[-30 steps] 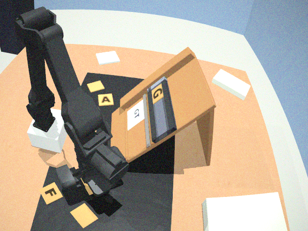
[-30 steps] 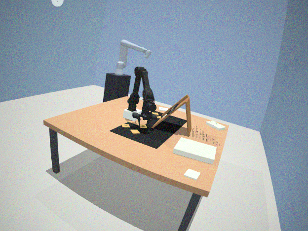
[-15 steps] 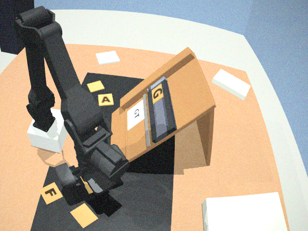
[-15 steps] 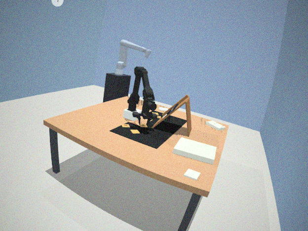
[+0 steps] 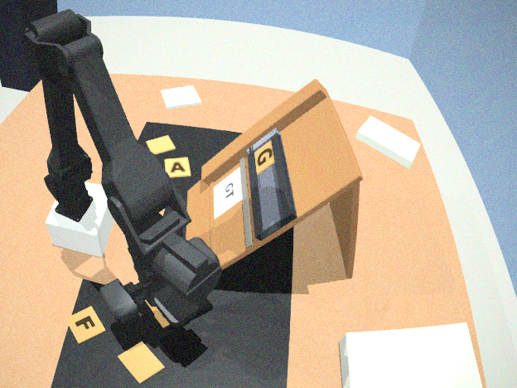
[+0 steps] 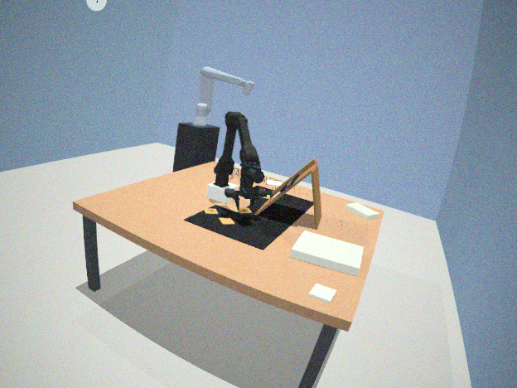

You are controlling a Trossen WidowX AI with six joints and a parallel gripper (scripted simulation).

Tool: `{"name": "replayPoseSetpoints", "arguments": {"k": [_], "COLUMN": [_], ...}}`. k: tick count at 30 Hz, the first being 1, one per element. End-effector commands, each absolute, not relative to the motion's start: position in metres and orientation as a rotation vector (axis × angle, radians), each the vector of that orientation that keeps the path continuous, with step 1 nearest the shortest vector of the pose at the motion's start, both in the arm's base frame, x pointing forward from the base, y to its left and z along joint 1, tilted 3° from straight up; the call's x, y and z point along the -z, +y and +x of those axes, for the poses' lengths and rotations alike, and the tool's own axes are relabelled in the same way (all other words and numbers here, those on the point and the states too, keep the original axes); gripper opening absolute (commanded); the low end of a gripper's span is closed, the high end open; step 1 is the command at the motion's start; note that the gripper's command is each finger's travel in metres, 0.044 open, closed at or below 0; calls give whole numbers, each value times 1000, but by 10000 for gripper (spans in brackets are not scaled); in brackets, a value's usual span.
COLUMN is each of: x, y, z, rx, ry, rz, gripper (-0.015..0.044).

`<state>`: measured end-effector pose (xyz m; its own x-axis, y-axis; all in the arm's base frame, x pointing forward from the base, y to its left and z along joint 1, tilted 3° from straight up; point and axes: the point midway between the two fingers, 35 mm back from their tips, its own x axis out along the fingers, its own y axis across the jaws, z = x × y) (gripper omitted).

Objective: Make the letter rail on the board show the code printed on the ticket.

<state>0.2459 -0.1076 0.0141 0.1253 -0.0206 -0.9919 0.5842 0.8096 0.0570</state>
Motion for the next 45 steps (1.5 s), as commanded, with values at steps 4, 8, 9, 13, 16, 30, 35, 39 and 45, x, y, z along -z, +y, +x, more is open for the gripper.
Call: {"name": "replayPoseSetpoints", "arguments": {"k": [4, 8, 9, 13, 16, 30, 35, 39, 45], "x": [-31, -41, -44, -56, -66, -120, -140, -143, -143], "y": [-106, -104, -103, -101, -99, -87, -83, -82, -82], "z": [278, 294, 298, 313, 324, 367, 378, 379, 379], "rx": [292, 201, 179, 93, 31, -221, -294, -303, -303], "ry": [1267, 1198, 1180, 1106, 1048, 756, 650, 636, 636], "rz": [413, 358, 343, 280, 229, -45, -152, -167, -167], "gripper": [0, 0, 0, 0, 0, 0, 0, 0, 0]}}
